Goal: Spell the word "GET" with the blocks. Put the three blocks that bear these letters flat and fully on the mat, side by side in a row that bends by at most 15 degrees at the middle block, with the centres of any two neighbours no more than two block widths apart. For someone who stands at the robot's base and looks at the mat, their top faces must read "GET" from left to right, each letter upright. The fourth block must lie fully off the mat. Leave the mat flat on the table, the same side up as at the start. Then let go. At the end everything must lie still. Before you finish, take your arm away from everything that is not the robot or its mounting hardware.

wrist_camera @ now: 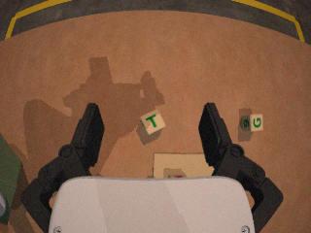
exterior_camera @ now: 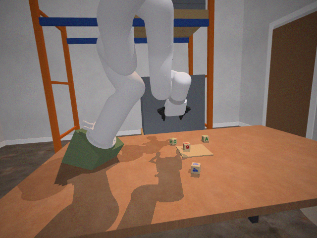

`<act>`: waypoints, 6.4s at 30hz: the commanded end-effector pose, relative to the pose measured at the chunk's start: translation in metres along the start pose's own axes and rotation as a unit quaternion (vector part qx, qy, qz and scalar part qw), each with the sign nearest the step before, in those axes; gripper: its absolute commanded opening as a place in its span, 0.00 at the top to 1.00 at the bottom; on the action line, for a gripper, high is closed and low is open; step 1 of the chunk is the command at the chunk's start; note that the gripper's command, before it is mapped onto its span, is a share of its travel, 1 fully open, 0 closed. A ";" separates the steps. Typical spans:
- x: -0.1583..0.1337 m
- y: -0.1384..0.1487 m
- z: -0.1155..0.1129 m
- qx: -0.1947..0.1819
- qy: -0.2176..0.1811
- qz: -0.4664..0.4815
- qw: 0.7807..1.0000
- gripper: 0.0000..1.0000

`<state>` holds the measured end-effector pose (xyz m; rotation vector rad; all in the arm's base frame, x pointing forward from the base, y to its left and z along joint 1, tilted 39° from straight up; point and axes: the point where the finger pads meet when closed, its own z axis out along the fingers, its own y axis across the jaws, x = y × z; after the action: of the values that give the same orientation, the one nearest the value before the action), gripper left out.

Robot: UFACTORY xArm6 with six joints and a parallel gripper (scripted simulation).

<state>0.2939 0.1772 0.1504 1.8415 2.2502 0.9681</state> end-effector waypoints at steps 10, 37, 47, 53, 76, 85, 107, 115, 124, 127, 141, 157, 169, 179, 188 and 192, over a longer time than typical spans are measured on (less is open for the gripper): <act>0.005 0.027 -0.002 0.000 0.001 0.001 1.000 0.00; -0.003 0.186 -0.001 -0.001 0.001 0.000 1.000 0.00; -0.003 0.186 -0.001 -0.001 0.001 0.000 1.000 0.00; -0.003 0.186 -0.001 -0.001 0.001 0.000 1.000 0.00; -0.003 0.186 -0.001 -0.001 0.001 0.000 1.000 0.00; -0.003 0.186 -0.001 -0.001 0.001 0.000 1.000 0.00; -0.046 0.111 -0.059 0.000 0.000 0.001 1.000 0.00; -0.064 0.063 -0.074 0.000 0.000 0.000 1.000 0.00; -0.070 0.045 -0.077 -0.001 0.000 -0.001 1.000 0.00; -0.070 0.044 -0.077 -0.001 0.000 -0.001 1.000 0.00; -0.070 0.044 -0.077 -0.001 0.000 -0.001 1.000 0.00; -0.070 0.044 -0.077 -0.001 0.000 -0.001 1.000 0.00; -0.070 0.044 -0.077 -0.001 0.000 -0.001 1.000 0.00; -0.070 0.044 -0.077 -0.001 0.000 -0.001 1.000 0.00; -0.115 0.046 -0.104 0.013 -0.011 0.000 1.000 0.00; -0.115 0.046 -0.104 0.013 -0.011 0.000 1.000 0.00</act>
<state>0.3213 0.0510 0.2150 1.8546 2.2414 0.9234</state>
